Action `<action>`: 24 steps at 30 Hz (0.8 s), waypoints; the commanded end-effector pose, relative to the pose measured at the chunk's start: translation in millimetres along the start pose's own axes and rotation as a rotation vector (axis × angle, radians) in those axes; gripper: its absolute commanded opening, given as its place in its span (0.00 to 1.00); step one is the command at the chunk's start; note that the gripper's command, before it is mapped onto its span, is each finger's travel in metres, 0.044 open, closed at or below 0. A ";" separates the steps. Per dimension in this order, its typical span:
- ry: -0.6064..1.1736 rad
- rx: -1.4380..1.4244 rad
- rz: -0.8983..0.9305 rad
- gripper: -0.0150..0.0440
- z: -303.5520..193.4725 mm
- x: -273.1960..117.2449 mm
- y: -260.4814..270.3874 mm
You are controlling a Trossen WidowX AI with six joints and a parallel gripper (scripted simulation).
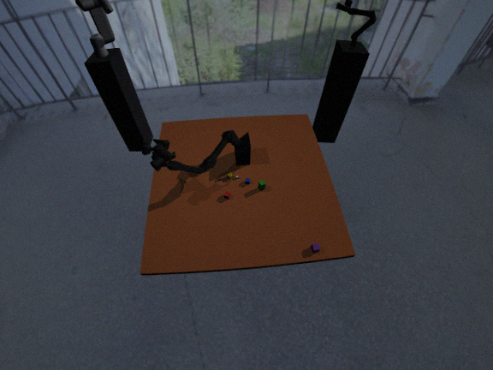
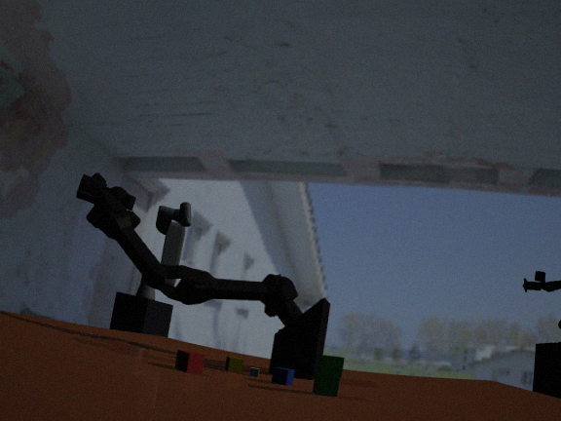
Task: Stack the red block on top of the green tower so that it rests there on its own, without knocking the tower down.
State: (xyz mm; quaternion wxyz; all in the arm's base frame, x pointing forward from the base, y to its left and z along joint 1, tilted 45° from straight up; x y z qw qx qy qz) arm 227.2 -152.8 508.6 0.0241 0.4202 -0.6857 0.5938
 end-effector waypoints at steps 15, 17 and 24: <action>0.625 0.223 0.108 1.00 -110.2 101.2 57.5; 0.724 0.242 0.106 1.00 -130.3 108.4 65.2; 1.056 0.319 0.084 1.00 -197.5 116.9 90.2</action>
Point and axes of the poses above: the point midway between the two fingers, 35 mm back from their tips, its own x axis out along the fingers, its own y axis across the jaws, z = x × y, the point moved 9 cm from there along -x, back along the fingers, and after that the axes turned 1 degree about x, right-handed, at the moved point
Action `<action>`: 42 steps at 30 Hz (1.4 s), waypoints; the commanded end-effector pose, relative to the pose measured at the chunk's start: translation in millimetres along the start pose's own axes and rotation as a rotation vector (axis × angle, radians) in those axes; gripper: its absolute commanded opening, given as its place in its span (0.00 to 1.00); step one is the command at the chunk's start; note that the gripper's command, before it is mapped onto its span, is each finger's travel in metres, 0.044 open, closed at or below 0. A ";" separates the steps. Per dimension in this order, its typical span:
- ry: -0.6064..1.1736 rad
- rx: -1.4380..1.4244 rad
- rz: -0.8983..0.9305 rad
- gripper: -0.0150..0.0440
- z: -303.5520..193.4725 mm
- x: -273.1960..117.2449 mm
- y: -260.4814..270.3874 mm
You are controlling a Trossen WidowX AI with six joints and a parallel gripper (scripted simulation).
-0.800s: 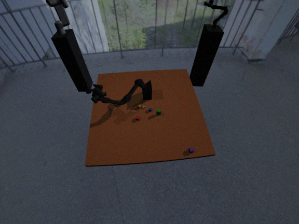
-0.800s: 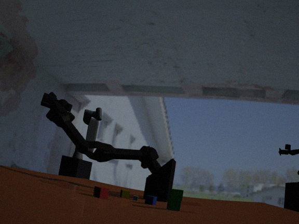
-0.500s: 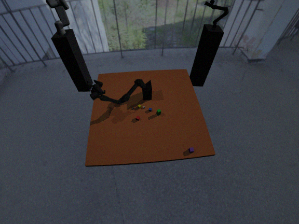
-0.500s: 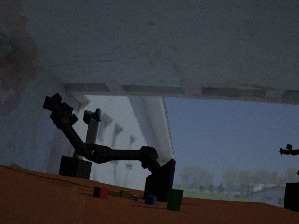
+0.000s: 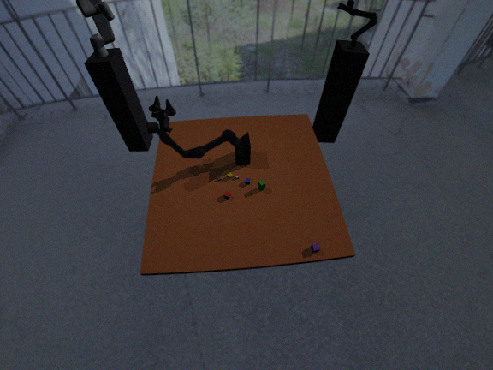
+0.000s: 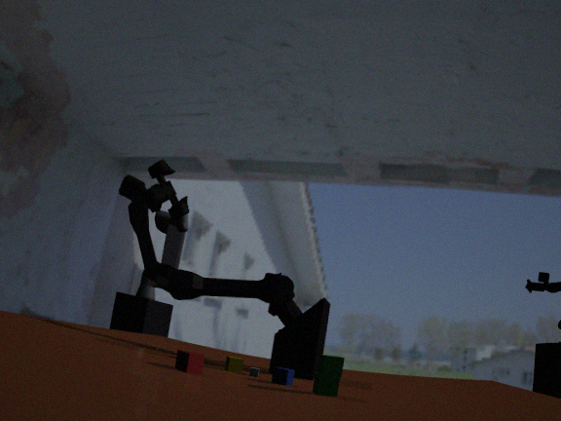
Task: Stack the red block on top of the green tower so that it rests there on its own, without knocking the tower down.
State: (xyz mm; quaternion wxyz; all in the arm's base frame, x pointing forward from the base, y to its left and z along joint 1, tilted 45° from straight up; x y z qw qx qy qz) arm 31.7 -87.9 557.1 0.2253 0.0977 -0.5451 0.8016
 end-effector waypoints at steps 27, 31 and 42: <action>1.303 0.506 -0.465 1.00 -259.0 67.8 -6.8; 1.444 0.564 -0.588 1.00 -289.9 47.2 -11.6; 1.711 0.693 -0.932 1.00 -345.6 -24.4 -20.7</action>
Point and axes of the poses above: the point midway between the two fingers, 35 mm back from their tips, its own x axis out along the fingers, its own y axis across the jaws, z = x × y, the point moved 9 cm from there along -x, back along the fingers, and after that the axes turned 1 degree about x, right-handed, at the moved point
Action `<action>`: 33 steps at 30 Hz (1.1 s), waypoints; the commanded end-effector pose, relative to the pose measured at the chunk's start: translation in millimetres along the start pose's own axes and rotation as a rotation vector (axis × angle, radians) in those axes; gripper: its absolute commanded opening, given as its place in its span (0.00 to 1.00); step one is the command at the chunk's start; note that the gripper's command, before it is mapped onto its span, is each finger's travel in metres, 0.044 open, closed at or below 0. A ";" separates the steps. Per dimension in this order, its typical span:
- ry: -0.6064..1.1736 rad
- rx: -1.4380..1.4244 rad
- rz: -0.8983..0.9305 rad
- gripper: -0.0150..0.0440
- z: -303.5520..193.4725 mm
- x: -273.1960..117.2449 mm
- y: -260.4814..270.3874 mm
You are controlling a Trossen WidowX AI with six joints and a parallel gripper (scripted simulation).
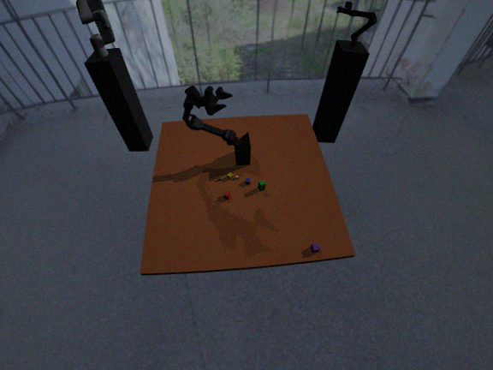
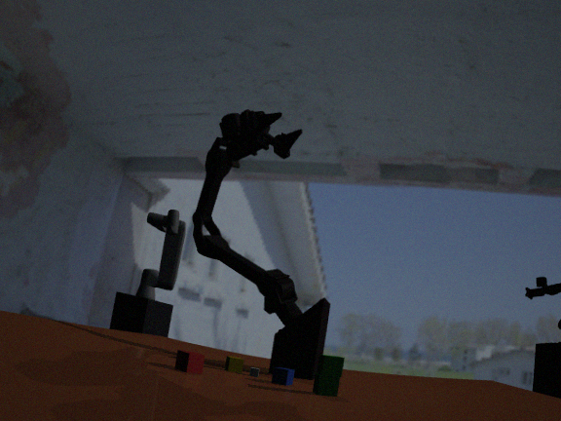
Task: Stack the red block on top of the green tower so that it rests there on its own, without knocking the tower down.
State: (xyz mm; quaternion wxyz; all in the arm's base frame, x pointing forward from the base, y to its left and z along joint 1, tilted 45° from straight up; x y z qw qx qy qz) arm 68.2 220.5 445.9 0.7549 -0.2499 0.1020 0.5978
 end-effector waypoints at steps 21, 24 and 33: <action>0.715 0.663 -0.709 1.00 -161.0 100.8 -152.9; 0.801 0.748 -0.822 1.00 -190.5 101.1 -171.8; 1.069 0.984 -1.180 1.00 -292.6 89.8 -214.4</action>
Point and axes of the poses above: the point midway between the two fingers, 35 mm back from their tips, its own x axis out along the fingers, its own y axis across the jaws, z = x × y, the point moved 9 cm from there along -x, back along the fingers, and after that the axes turned 1 degree about x, right-handed, at the moved point
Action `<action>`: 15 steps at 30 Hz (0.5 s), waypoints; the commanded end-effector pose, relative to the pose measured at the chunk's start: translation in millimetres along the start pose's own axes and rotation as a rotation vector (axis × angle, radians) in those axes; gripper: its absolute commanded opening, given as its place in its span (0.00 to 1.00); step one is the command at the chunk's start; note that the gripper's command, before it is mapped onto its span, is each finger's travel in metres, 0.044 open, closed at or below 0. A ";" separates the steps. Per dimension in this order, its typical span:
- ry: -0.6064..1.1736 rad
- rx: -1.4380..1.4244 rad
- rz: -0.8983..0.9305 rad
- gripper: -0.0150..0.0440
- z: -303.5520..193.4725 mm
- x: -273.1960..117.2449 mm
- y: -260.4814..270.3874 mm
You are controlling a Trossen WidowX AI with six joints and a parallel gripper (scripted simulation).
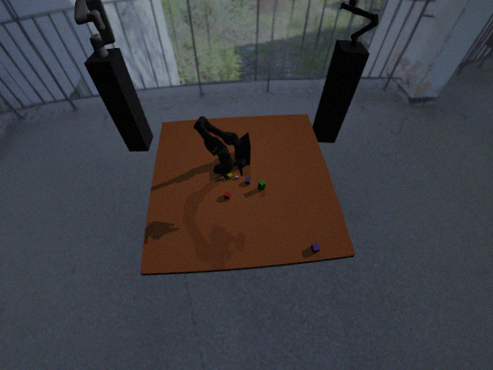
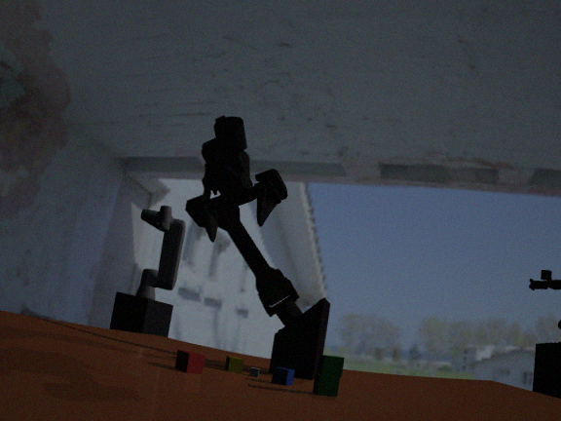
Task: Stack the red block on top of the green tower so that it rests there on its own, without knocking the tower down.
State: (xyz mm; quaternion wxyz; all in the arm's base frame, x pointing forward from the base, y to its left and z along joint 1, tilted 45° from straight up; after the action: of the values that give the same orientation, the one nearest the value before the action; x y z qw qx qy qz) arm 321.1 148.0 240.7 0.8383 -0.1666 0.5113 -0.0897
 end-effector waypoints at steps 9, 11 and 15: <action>0.271 0.284 -0.439 1.00 -22.5 122.2 -60.3; 0.271 0.284 -0.439 1.00 -22.5 122.2 -60.3; 0.271 0.284 -0.439 1.00 -23.0 120.5 -63.8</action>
State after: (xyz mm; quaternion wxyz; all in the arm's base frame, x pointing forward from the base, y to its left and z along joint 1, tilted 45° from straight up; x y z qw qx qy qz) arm 358.1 51.1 156.2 0.7423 -0.1400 0.5549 -0.3485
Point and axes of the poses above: the point midway between the two fingers, 35 mm back from their tips, its own x axis out along the fingers, its own y axis across the jaws, z = x × y, the point moved 9 cm from there along -x, back along the fingers, and after that the axes turned 1 degree about x, right-handed, at the moved point
